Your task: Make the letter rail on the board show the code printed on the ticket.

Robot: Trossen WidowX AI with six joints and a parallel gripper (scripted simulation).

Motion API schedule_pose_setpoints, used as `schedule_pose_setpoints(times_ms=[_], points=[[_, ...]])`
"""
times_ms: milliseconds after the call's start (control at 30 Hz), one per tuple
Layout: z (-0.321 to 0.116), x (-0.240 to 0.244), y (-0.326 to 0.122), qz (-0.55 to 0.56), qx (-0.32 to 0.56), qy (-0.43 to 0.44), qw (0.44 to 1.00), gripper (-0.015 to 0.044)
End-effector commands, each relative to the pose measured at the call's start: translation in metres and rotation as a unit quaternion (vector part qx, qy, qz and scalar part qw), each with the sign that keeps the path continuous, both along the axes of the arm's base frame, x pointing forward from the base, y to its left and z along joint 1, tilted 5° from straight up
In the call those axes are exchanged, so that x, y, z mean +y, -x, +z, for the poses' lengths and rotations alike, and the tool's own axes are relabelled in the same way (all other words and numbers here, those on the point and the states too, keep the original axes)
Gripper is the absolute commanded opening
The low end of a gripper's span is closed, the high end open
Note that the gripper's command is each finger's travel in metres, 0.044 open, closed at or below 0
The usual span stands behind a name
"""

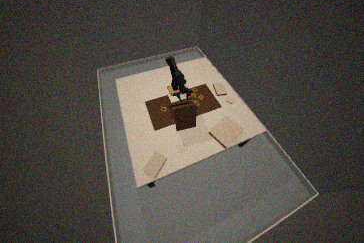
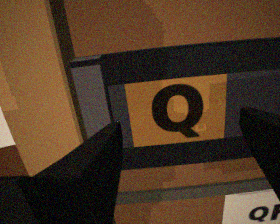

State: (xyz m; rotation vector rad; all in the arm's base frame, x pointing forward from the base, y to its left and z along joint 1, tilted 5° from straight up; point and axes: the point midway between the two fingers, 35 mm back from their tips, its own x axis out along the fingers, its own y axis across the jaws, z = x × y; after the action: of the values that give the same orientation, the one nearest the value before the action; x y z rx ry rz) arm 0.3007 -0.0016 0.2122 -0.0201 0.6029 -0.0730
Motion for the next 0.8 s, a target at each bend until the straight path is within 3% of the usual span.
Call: schedule_pose_setpoints(times_ms=[0, 767], points=[[0.002, 0.000, 0.003, -0.003, 0.000, -0.001, 1.000, 0.0295], [0.009, 0.002, 0.013, -0.003, 0.000, -0.001, 1.000, 0.0295]])
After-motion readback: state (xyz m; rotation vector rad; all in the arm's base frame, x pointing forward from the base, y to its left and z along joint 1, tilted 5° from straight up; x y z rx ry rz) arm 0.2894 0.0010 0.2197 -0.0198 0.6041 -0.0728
